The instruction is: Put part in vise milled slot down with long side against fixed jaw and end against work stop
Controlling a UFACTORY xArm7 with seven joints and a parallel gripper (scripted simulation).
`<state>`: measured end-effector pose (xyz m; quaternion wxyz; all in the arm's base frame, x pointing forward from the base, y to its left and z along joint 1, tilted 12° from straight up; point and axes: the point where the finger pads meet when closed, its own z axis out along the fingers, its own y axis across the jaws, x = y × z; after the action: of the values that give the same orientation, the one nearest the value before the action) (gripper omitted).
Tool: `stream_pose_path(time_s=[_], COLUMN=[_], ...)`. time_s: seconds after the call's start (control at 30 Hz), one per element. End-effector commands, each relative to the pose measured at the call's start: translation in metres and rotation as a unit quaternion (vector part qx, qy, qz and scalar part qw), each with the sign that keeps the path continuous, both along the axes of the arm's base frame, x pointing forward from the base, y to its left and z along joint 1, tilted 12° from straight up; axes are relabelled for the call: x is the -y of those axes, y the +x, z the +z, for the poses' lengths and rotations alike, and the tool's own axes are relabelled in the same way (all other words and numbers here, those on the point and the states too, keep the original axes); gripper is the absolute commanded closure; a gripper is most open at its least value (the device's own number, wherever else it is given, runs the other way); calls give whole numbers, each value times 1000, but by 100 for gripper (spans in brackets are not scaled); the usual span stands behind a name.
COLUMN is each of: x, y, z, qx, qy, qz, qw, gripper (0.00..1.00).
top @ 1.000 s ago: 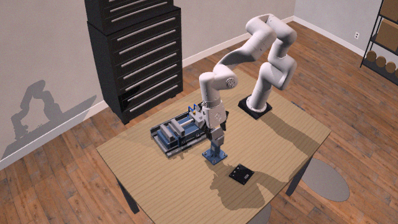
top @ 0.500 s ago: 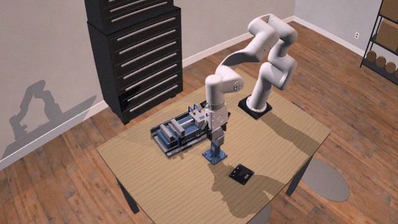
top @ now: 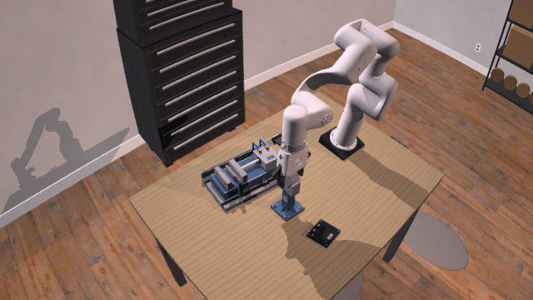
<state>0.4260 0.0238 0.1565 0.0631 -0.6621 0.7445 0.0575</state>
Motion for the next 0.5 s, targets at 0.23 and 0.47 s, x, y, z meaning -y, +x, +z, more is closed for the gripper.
stream_pose_path(time_s=[0.23, 0.47], x=[-1, -1], y=[1, 1], z=[2, 2], qx=[-4, -8], qy=[-49, -84], qz=[-1, -1], qw=[999, 996], gripper=[11, 11])
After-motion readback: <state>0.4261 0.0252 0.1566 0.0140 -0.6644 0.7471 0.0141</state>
